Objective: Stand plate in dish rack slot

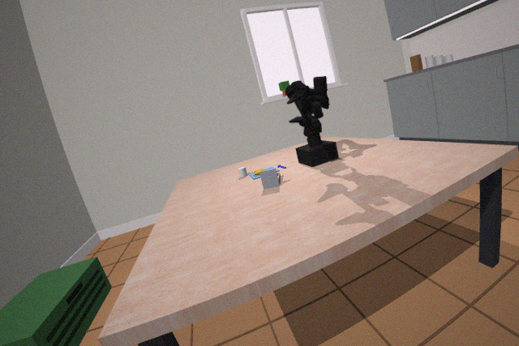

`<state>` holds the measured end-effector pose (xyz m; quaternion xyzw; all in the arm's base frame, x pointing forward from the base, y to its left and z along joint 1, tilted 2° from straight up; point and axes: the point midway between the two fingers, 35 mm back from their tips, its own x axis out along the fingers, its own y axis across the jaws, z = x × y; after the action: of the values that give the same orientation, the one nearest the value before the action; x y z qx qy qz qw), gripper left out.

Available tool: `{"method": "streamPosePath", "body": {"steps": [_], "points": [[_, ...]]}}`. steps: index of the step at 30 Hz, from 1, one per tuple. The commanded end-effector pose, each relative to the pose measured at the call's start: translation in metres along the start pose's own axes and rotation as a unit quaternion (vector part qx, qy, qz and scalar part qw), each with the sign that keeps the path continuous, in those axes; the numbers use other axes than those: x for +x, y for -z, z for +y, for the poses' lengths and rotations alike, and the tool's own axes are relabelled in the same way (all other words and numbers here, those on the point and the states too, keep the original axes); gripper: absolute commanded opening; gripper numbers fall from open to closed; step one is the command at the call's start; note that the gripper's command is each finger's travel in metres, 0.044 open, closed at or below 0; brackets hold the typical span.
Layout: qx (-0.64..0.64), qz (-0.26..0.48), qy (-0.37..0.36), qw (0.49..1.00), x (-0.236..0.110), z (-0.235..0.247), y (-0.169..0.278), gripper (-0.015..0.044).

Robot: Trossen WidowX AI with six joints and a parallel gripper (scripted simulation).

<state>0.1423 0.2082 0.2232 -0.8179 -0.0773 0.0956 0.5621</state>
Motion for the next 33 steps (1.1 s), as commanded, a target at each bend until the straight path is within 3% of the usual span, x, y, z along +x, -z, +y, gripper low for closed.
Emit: {"method": "streamPosePath", "body": {"steps": [1, 33], "points": [[0.003, 0.004, -0.018, 1.000, 0.013, 0.000, -0.001, 0.0400], [0.105, 0.077, -0.218, 0.967, 0.116, 0.034, 0.045, 0.0400]]}}
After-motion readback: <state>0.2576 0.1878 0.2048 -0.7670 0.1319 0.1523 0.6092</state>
